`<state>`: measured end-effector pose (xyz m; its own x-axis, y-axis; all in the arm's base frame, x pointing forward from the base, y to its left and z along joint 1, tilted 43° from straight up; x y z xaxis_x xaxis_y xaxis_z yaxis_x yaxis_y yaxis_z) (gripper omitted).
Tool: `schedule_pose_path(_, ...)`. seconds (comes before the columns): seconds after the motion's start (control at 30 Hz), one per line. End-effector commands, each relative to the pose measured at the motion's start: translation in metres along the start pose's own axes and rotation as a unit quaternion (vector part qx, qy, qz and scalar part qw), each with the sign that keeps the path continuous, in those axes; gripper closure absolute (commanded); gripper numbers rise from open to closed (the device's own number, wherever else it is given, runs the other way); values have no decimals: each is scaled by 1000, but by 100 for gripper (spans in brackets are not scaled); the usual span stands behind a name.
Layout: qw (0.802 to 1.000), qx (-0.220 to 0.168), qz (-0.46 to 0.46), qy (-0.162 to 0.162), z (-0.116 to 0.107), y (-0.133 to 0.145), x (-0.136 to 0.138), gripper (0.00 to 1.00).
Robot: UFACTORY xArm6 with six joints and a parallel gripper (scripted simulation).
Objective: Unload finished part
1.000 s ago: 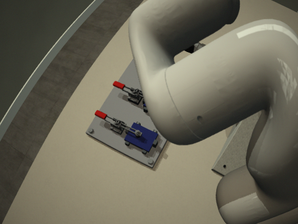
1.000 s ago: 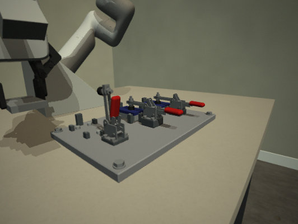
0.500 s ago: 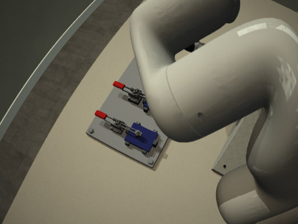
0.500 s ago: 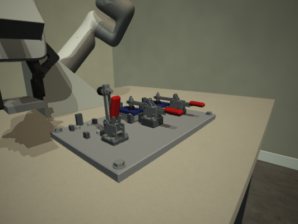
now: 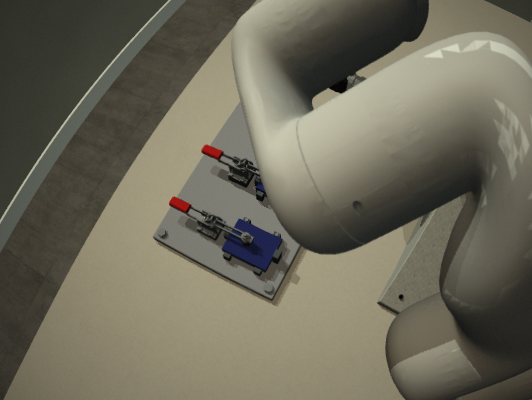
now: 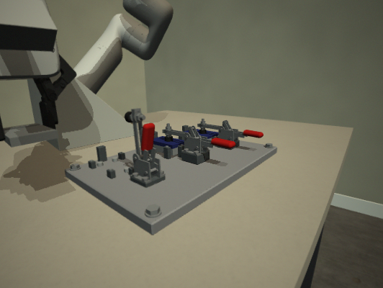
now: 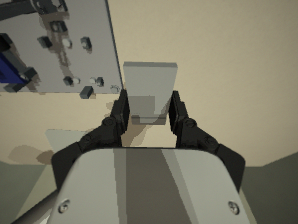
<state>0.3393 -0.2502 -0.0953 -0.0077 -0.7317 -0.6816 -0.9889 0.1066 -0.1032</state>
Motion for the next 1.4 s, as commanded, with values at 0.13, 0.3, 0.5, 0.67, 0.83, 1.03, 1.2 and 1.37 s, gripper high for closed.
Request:
schedule_pose_path(0.13, 1000, 1, -1, 2, -2, -1, 1, 100)
schedule_pose_path(0.3, 1000, 1, -1, 2, -2, -1, 1, 100)
schedule_pose_path(0.5, 1000, 1, -1, 2, 1, -1, 1, 100)
schedule_pose_path(0.67, 1000, 1, -1, 2, 3, -1, 1, 100)
schedule_pose_path(0.83, 1000, 1, -1, 2, 11, -1, 1, 100)
schedule_pose_path(1.03, 1000, 1, -1, 2, 23, -1, 1, 100)
schedule_pose_path(1.2, 1000, 1, -1, 2, 33, -1, 1, 100)
schedule_pose_path(1.37, 1000, 1, -1, 2, 44, -1, 1, 100)
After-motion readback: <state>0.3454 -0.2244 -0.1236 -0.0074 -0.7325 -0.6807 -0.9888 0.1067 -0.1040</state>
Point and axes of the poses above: the point where the finger pads meet when closed, its own z axis out along the fingers, its own x axis across the jaws, y = z × x, the point moved 7 cm from there along -z, back along the fingers, and after that the axes turned 4 degrees about -z, right-handed, at the moved point
